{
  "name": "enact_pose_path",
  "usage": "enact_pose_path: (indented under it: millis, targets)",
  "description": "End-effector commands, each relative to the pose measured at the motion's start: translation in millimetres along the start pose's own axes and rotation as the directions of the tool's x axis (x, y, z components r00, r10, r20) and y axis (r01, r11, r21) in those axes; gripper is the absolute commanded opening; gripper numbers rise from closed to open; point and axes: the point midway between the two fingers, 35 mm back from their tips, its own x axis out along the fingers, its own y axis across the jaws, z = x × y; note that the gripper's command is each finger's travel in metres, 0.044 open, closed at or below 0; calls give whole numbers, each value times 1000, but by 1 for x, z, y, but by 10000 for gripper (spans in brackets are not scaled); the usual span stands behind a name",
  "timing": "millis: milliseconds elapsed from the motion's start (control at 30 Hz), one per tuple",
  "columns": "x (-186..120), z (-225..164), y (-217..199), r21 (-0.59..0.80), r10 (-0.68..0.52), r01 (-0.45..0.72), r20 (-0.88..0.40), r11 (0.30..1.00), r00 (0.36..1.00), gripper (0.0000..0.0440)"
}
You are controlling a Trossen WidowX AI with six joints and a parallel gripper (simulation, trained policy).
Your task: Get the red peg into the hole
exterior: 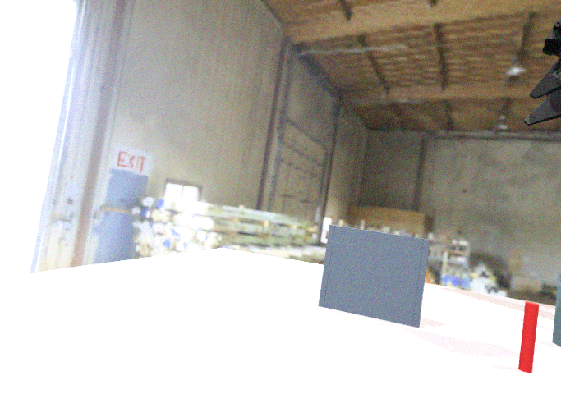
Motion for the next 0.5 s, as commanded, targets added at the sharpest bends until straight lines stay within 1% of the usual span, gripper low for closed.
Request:
enact_pose_path:
  millis: [0, 233, 467]
  targets:
    - [7, -6, 7, 61, 13, -10, -48, 998, 999, 440]
    - [20, -17, 23, 206, 35, -5, -143, 979, 989, 440]
    - [33, -30, 38, 344, 42, 45, -239, 938, 970, 440]
